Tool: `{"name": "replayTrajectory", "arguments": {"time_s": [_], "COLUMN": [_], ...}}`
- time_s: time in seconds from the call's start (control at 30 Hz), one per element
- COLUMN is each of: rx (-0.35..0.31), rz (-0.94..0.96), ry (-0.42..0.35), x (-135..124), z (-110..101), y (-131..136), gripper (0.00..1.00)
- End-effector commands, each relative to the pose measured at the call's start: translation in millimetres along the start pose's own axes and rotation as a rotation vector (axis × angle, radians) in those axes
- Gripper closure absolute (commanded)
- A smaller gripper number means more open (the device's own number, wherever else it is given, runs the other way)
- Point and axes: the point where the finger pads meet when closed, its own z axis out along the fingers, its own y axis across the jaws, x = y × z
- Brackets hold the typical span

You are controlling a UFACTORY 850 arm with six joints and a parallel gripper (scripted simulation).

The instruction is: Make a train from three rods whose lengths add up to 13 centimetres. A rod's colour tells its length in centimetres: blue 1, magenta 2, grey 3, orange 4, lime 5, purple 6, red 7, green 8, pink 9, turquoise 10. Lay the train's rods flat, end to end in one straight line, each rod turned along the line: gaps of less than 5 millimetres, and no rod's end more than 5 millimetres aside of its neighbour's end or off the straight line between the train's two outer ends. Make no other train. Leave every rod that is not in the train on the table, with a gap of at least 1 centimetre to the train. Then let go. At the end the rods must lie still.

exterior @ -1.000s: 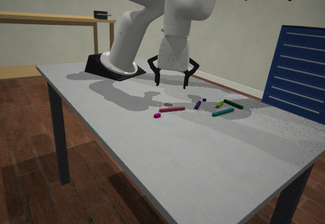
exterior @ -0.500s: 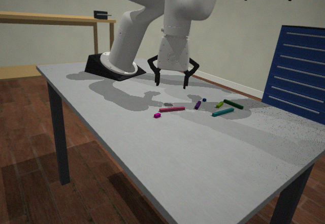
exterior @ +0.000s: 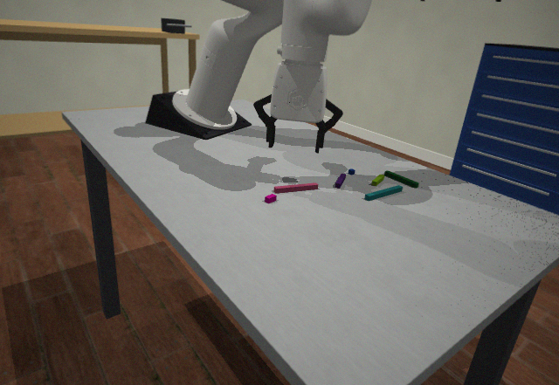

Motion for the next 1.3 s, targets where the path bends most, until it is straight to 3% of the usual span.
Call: {"name": "replayTrajectory", "arguments": {"time_s": [0.0,1.1,1.27], "rx": [-0.001,-0.001,0.002], "rz": [0.000,0.000,-0.214], "ry": [-0.001,-0.001,0.002], "x": [-0.6,-0.6,6.2], "z": [-0.3,-0.3,0.9], "y": [0.4,0.4,22.6], "gripper": [0.00,0.00,0.00]}}
